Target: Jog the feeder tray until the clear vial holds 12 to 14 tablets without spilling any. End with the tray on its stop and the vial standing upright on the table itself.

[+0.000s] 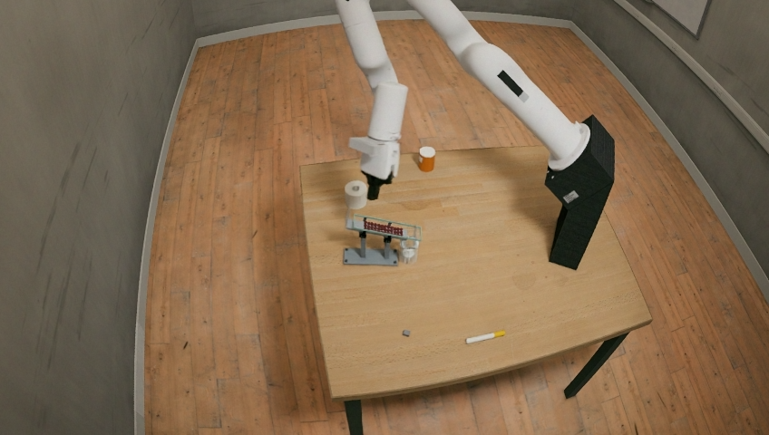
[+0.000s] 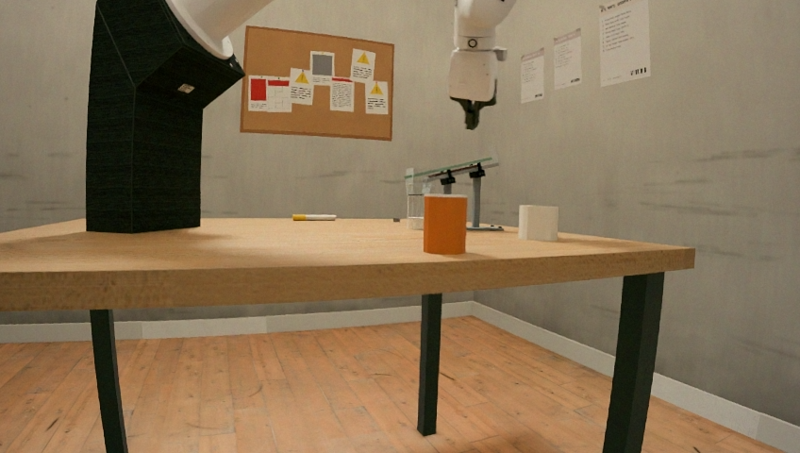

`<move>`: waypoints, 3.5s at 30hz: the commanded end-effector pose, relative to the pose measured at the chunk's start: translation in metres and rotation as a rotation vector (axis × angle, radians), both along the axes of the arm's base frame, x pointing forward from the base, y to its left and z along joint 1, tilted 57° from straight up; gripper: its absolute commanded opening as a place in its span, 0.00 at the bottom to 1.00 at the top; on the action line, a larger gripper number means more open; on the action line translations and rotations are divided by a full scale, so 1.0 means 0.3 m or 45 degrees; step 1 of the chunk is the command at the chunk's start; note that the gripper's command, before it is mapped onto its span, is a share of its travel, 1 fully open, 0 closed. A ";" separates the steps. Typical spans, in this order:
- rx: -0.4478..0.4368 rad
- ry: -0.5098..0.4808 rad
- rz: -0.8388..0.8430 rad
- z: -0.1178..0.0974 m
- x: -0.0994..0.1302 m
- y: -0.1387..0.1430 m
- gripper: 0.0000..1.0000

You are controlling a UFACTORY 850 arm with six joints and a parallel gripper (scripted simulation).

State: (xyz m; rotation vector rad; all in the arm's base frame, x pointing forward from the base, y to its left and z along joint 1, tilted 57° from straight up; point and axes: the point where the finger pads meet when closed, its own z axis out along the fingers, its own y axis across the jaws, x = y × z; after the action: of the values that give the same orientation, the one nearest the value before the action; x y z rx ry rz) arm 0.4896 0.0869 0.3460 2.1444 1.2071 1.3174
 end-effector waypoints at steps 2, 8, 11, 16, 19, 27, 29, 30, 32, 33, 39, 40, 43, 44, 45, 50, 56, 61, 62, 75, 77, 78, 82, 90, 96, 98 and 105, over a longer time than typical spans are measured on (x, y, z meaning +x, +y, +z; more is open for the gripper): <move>0.096 -0.004 -0.302 0.087 0.101 0.052 0.00; 0.315 -0.007 -0.531 0.172 0.183 0.105 0.00; 0.398 -0.008 -0.621 0.198 0.210 0.124 0.00; 0.507 -0.010 -0.777 0.217 0.229 0.139 0.00; 0.523 -0.011 -0.810 0.218 0.230 0.141 0.00; 0.554 -0.008 -1.031 0.218 0.233 0.140 0.00; 0.554 -0.009 -1.032 0.215 0.237 0.139 0.00; 0.554 -0.010 -1.032 0.214 0.240 0.138 0.00; 0.554 -0.012 -1.032 0.209 0.247 0.135 0.00; 0.554 -0.012 -1.032 0.206 0.252 0.133 0.00; 0.554 -0.012 -1.032 0.190 0.277 0.123 0.00; 0.554 -0.012 -1.032 0.186 0.285 0.120 0.00; 0.554 -0.012 -1.032 0.172 0.307 0.110 0.00; 0.554 -0.012 -1.032 0.167 0.315 0.107 0.00; 0.554 -0.012 -1.032 0.162 0.322 0.104 0.00; 0.554 -0.012 -1.032 0.143 0.354 0.092 0.00; 0.554 -0.012 -1.032 0.134 0.368 0.086 0.00; 0.554 -0.012 -1.032 0.130 0.374 0.084 0.00; 0.554 -0.012 -1.032 0.130 0.374 0.084 0.00; 0.554 -0.011 -1.032 0.113 0.366 0.080 0.00; 0.554 -0.011 -1.032 0.112 0.365 0.079 0.00; 0.554 -0.011 -1.032 0.109 0.364 0.078 0.00; 0.554 -0.011 -1.032 0.104 0.362 0.077 0.00; 0.554 -0.011 -1.032 0.095 0.358 0.075 0.00; 0.554 -0.011 -1.032 0.086 0.354 0.073 0.00; 0.554 -0.011 -1.032 0.082 0.352 0.072 0.00; 0.554 -0.011 -1.032 0.077 0.350 0.071 0.00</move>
State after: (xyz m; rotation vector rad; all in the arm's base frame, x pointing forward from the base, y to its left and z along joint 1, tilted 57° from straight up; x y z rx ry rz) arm 0.5951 0.1082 0.3698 2.4823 -0.0362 1.2450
